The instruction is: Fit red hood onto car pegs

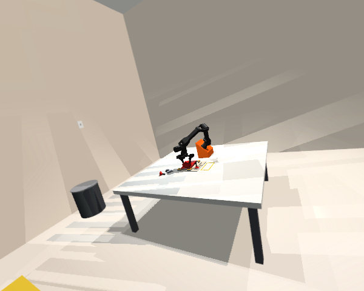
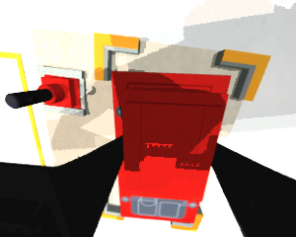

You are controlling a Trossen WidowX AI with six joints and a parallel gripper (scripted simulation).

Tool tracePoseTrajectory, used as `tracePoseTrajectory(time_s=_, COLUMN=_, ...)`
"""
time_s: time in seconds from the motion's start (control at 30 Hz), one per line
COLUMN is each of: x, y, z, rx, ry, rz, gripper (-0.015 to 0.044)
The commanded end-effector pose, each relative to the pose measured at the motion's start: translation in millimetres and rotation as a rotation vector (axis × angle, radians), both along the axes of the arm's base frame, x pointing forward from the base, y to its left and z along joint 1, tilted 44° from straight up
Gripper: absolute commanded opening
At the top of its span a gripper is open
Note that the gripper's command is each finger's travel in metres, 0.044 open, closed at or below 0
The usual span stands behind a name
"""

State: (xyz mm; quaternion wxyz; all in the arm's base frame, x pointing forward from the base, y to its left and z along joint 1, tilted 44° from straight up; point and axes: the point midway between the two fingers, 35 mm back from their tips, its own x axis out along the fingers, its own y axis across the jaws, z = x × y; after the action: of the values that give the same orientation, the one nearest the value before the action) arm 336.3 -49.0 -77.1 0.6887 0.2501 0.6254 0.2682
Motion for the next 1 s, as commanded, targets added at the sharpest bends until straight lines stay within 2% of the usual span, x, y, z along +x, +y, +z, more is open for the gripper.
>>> tracePoseTrajectory(time_s=0.0, x=-0.9, y=2.7, z=-2.0, rx=0.004, ry=0.005, rz=-0.002, gripper=0.0000)
tracePoseTrajectory(time_s=0.53, x=0.5, y=4.2, z=-4.2, rx=-0.001, ry=0.000, rz=0.003, gripper=0.0000)
tracePoseTrajectory(time_s=0.97, x=0.6, y=4.5, z=-4.6, rx=-0.001, ry=0.000, rz=0.003, gripper=0.0341)
